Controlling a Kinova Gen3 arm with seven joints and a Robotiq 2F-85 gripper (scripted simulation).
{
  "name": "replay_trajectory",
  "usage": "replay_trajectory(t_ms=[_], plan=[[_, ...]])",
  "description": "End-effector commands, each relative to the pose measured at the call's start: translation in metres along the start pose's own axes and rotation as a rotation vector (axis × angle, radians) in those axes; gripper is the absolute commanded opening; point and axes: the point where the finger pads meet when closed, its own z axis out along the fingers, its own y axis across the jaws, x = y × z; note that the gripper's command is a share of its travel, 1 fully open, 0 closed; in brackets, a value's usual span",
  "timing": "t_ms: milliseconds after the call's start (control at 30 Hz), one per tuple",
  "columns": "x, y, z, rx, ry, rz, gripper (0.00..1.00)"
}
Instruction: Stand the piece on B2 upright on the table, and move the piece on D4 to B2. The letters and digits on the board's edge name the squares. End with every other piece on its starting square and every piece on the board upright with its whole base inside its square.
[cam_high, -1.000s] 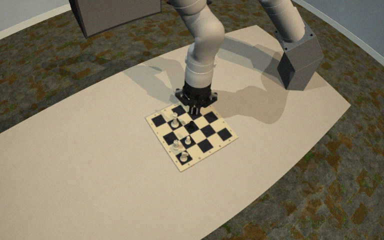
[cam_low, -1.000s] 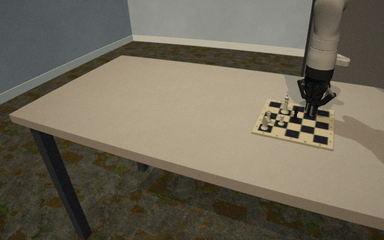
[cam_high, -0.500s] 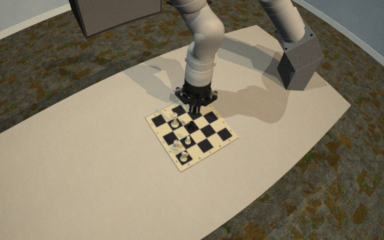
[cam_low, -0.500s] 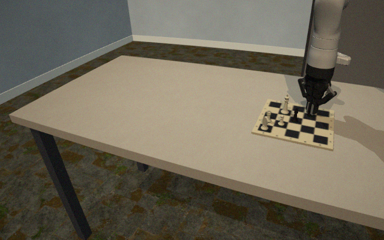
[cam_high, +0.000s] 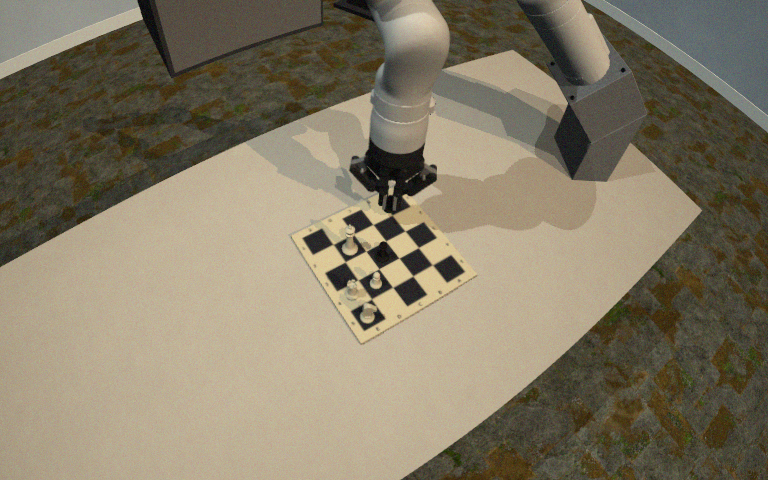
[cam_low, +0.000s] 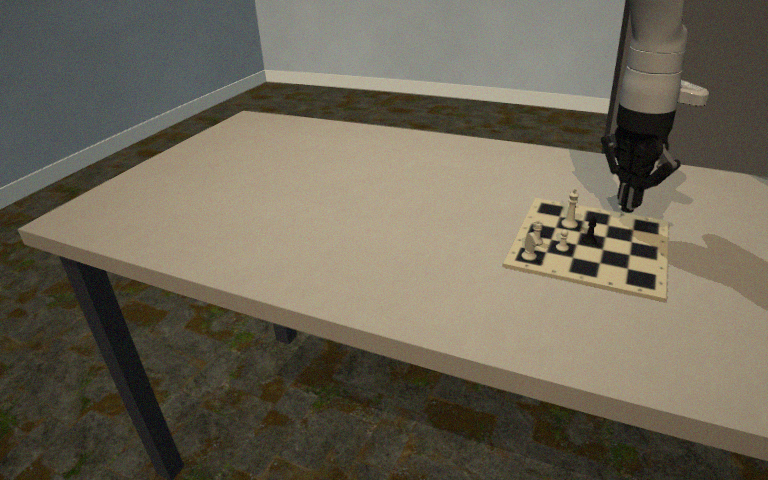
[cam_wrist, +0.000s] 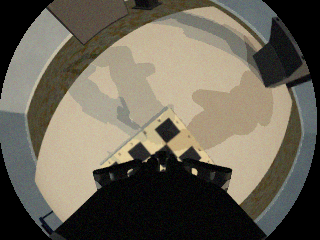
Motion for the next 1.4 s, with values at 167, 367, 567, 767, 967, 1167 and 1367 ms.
replay_trajectory(t_ms=[167,367,567,767,967,1167,1367], plan=[[-0.009,0.002,-0.026,-0.002,-0.024,-0.008,0.0],[-0.009,0.002,-0.042,-0.002,-0.024,-0.008,0.0],[-0.009,0.002,-0.05,-0.002,-0.024,-0.008,0.0],[-0.008,0.002,-0.058,-0.002,-0.024,-0.008,0.0],[-0.008,0.002,-0.062,-0.002,-0.024,-0.008,0.0],[-0.008,0.002,-0.063,-0.002,-0.024,-0.008,0.0],[-0.008,0.002,-0.064,-0.002,-0.024,-0.008,0.0]])
